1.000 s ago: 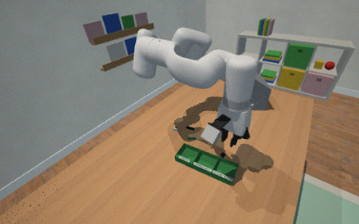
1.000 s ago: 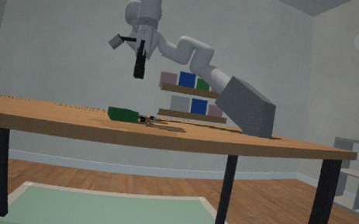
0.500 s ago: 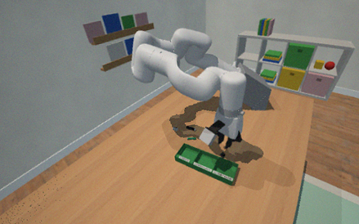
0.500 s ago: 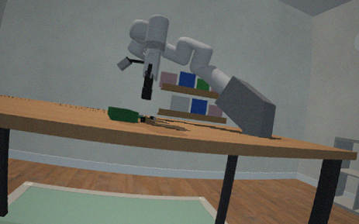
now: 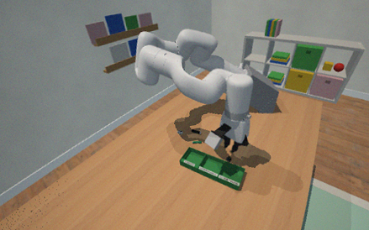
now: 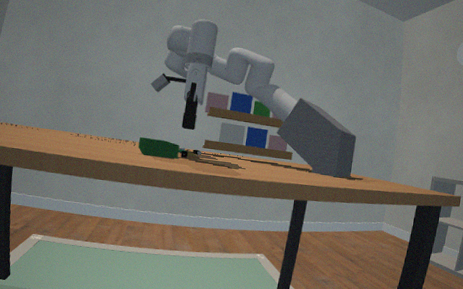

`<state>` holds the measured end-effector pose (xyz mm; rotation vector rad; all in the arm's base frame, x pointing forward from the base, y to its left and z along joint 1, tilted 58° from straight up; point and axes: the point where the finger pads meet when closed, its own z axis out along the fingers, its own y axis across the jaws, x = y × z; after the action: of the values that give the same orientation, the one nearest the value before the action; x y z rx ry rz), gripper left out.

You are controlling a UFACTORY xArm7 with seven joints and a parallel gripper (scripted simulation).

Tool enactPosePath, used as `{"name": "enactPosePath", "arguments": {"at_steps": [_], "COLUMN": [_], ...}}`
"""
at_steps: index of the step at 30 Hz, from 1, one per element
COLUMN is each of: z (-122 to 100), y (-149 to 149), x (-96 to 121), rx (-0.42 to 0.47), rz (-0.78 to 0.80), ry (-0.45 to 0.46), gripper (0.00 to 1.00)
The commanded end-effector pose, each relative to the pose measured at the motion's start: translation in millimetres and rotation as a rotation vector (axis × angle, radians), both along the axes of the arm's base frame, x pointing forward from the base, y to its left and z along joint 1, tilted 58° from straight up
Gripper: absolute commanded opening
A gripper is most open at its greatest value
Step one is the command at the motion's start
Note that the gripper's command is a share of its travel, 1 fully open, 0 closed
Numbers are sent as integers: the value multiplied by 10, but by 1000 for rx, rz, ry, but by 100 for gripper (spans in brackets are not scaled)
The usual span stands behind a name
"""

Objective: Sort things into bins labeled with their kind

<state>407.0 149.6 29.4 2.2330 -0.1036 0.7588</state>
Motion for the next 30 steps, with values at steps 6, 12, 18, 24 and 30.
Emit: {"name": "enactPosePath", "arguments": {"at_steps": [6, 12, 18, 24, 30], "z": [5, 5, -81, -210, -296], "y": [26, 26, -85, -248, -356], "x": [0, 0, 78, 198, 278], "rx": [3, 3, 3, 3, 3], "rz": [4, 4, 4, 4, 4], "ry": [-1, -1, -1, -1, -1], "gripper": [30, 30, 30, 30, 30]}}
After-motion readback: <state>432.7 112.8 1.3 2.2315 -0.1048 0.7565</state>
